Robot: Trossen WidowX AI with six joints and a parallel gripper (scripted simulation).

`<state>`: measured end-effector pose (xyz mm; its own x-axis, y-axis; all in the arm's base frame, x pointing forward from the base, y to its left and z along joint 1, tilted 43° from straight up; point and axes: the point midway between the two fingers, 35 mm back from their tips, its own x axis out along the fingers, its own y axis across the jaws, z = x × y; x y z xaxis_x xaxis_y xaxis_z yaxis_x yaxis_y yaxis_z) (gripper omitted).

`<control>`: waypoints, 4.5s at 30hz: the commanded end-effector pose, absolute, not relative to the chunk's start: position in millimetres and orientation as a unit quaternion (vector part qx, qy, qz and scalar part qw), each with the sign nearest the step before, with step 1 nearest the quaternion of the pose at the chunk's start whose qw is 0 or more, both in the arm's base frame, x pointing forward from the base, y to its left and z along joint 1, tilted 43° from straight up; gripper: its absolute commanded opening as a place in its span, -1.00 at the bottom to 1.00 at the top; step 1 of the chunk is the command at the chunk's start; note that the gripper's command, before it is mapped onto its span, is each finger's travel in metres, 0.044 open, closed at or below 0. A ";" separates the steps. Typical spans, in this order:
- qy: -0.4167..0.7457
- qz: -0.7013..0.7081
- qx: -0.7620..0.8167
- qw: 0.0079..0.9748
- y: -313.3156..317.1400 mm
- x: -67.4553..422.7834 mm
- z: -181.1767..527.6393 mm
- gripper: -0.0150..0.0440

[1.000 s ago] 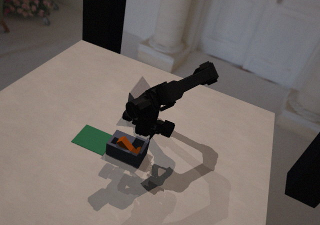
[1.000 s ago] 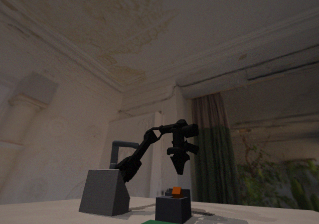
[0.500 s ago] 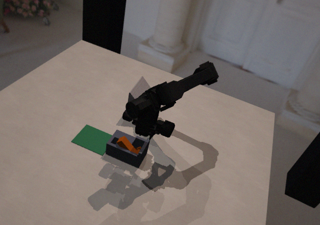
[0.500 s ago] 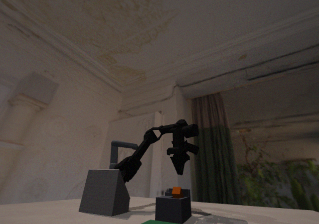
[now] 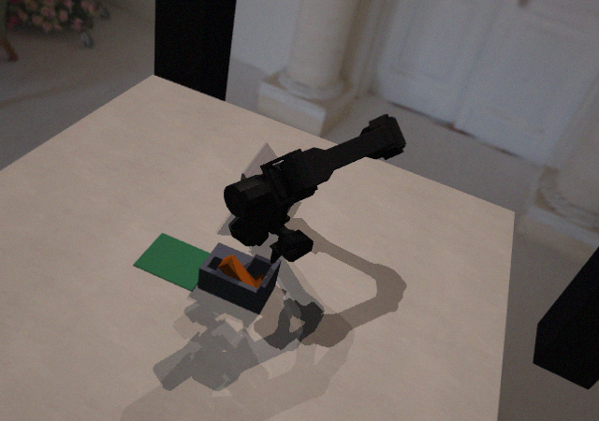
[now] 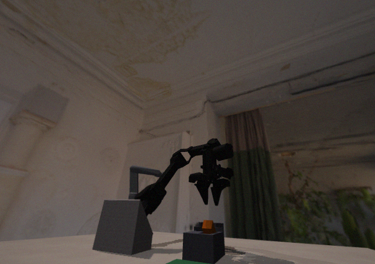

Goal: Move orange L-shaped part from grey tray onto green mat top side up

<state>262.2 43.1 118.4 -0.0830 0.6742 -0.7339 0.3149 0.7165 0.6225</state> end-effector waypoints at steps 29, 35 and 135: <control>0.693 -0.264 0.599 0.302 25.4 269.3 53.9 0.46; 0.693 -0.264 0.599 0.302 31.8 268.9 46.6 0.46; 0.693 -0.265 0.598 0.302 -4.0 273.8 85.6 -0.49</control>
<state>273.2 -1.1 82.8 -0.0992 0.6728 -0.7332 0.9904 0.1379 -0.0075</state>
